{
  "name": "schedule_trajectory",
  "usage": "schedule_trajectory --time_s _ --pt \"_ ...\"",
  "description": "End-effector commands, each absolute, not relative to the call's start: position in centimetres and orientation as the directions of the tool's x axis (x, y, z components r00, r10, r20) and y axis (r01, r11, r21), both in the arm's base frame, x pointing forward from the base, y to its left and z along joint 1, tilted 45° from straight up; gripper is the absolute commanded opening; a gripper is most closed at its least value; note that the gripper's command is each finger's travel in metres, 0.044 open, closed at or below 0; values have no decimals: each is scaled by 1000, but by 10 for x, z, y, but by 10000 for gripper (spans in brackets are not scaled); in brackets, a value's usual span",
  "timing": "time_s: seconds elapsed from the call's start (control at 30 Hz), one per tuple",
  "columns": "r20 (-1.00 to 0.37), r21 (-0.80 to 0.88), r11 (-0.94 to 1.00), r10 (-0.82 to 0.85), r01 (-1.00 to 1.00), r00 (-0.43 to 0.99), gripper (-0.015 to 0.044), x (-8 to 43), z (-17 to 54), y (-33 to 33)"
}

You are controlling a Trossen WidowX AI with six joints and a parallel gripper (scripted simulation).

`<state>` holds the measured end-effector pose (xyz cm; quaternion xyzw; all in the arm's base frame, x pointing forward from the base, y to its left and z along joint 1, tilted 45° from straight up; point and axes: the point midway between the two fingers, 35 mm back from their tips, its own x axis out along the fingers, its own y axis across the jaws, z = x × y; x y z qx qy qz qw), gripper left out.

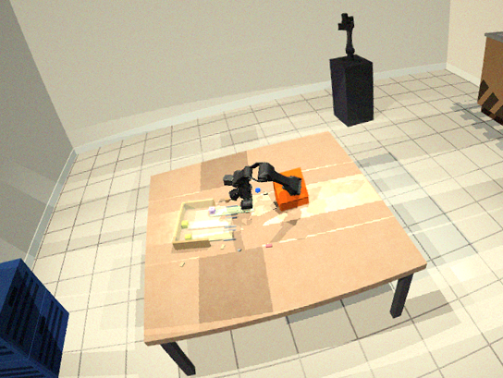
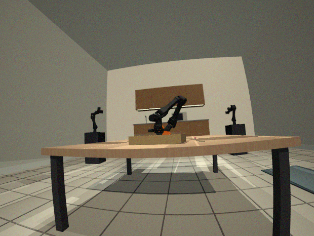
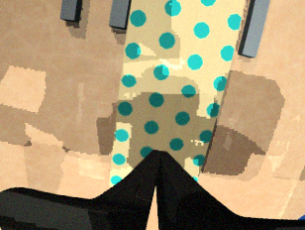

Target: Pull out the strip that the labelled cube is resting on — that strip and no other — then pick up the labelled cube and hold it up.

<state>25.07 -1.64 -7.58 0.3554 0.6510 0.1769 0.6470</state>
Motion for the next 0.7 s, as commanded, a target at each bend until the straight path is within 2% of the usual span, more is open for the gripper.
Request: schedule_trajectory --time_s 0.0,0.67 --pt "-715 689 684 696 238 67 0 239 -77 -10" --pt "-715 689 684 696 239 66 0 210 -73 -3"
